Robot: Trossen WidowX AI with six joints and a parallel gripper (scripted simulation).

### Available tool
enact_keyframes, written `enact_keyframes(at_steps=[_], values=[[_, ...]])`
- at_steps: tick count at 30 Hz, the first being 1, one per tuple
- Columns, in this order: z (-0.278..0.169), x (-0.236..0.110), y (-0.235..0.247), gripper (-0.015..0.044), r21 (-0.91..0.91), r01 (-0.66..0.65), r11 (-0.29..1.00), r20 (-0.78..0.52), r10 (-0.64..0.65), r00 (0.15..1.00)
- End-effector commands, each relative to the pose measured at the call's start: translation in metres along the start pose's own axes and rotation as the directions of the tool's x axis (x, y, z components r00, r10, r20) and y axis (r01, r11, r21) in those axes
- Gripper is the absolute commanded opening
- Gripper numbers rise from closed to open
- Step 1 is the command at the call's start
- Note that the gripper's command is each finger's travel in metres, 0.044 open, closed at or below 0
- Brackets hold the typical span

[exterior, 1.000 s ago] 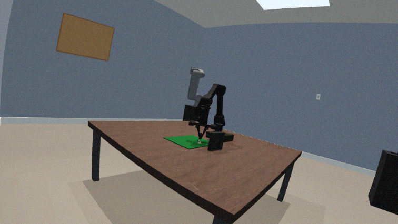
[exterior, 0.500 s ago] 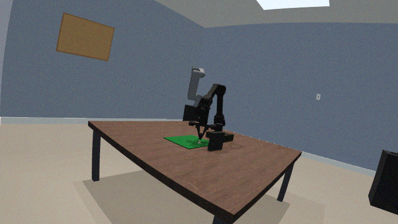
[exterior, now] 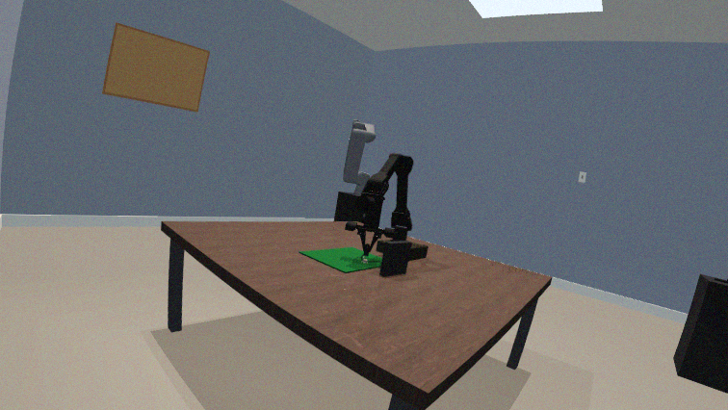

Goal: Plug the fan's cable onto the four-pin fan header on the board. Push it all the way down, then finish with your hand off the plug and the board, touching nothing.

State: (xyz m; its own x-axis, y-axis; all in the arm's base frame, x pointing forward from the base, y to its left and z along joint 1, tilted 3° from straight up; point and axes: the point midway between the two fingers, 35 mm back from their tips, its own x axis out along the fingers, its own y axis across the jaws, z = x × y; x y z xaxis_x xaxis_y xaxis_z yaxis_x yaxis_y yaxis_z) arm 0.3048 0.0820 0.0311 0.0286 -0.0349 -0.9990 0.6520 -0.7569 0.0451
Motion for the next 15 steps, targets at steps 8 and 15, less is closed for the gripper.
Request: enact_keyframes(at_steps=[8,15], values=[[0.0003,0.0026,0.0000,0.0000,-0.006,0.001,1.000,0.004,-0.001,1.000],[0.0004,0.0033,0.0001,0.0000,-0.005,0.001,1.000,0.004,-0.001,1.000]])
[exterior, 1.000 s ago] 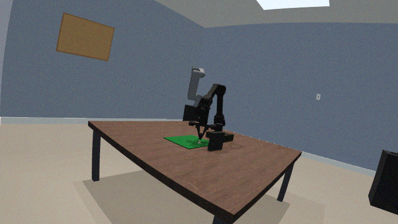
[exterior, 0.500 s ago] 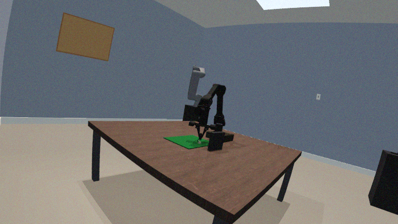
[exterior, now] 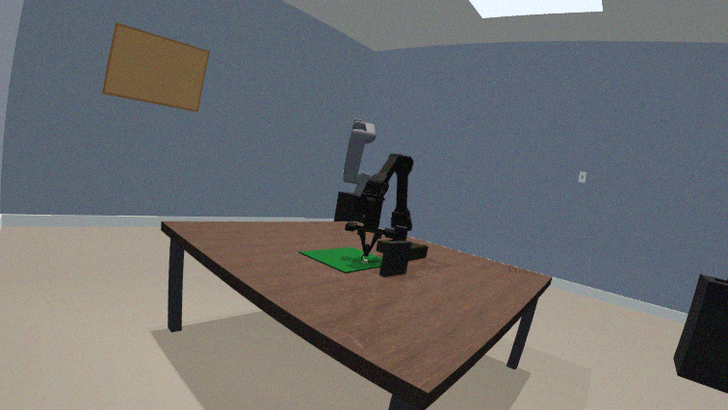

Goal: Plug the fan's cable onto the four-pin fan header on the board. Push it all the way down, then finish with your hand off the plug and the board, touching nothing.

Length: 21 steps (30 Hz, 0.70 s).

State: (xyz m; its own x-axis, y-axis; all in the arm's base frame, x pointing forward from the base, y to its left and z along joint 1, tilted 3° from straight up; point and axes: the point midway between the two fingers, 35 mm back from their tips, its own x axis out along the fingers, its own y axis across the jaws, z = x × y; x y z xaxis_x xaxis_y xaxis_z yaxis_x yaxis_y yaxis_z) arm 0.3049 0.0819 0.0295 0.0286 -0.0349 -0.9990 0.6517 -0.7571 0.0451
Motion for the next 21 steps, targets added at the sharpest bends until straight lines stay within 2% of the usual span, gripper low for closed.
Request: enact_keyframes(at_steps=[1,21], values=[[0.0003,0.0019,0.0000,0.0000,-0.006,0.001,1.000,0.004,-0.001,1.000],[0.0004,0.0039,0.0000,0.0000,-0.005,0.001,1.000,0.004,-0.001,1.000]])
